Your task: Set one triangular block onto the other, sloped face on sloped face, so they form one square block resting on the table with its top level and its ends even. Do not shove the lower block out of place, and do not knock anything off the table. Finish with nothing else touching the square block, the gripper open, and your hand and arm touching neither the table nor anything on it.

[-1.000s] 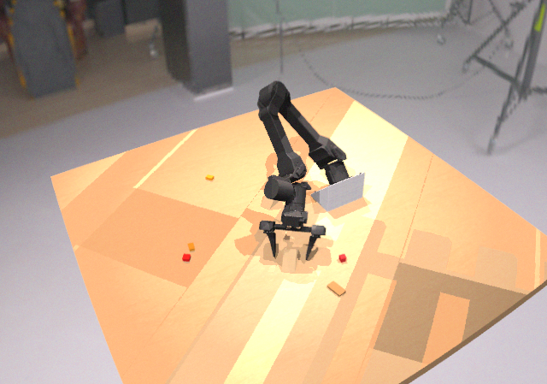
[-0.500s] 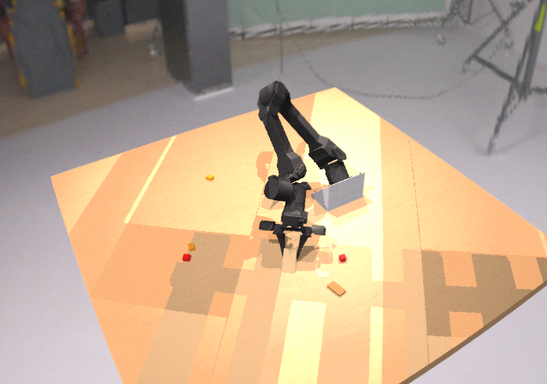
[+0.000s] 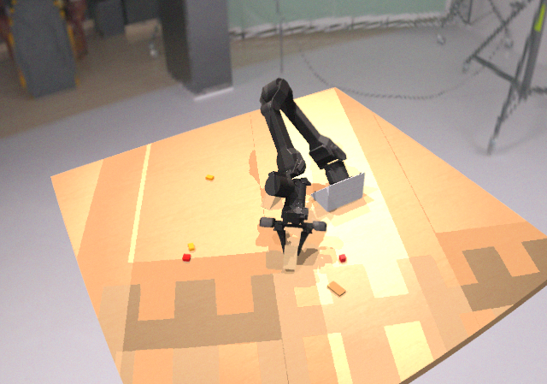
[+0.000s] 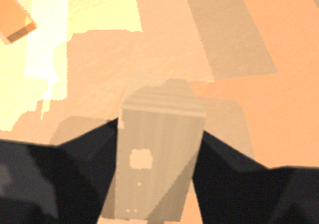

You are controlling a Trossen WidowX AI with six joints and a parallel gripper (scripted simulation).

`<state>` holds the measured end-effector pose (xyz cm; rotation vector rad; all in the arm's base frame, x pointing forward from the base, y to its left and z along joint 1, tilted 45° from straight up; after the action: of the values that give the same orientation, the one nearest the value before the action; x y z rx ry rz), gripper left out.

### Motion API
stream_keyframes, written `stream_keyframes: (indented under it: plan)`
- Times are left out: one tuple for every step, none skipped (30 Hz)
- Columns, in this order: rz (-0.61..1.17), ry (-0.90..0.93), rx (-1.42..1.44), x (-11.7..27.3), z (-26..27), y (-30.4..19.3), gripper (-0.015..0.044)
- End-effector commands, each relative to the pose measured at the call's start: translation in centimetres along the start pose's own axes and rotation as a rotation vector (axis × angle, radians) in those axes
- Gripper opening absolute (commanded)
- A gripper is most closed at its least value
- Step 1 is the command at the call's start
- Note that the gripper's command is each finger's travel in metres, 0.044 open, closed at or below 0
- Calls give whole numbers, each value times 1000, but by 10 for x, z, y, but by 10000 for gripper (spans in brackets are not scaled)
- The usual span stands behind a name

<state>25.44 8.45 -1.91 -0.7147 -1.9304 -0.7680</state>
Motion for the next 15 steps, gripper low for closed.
stream_keyframes:
  plan:
    - [-14, -6, -6, 12, 2, 17, 0]
    - [-14, -5, -6, 15, 3, 20, 0]
    - [-14, -5, -6, 18, 4, 23, 0]
    - [-14, -5, -6, 21, 4, 27, 0]
    - [-14, -5, -7, 25, 5, 30, 0]
    - [-14, -5, -7, 28, 6, 33, 0]
    - [-14, -5, -7, 32, 7, 36, 0]
    - [-14, -5, -7, 36, 8, 39, 0]
    - [-15, -5, -7, 40, 9, 42, 0]
    - [-15, -5, -7, 43, 10, 45, 0]
    - [-15, -5, -7, 47, 11, 47, 0]
    - [-15, -5, -7, 51, 12, 50, 0]
    - [-16, -5, -7, 56, 13, 53, 0]
    - [-16, -5, -7, 59, 14, 55, 0]
    - [-16, -5, -7, 61, 15, 56, 0]
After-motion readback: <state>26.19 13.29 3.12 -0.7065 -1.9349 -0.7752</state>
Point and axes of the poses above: the point midway between the two fingers, 35 mm back from their tips, its own x axis back along the fingers, its own z axis across the jaws, y = z × x, the point moved 10 cm from there along x, back along the fingers, and after that the axes turned 15 degrees about -x, right-handed, at the moved point
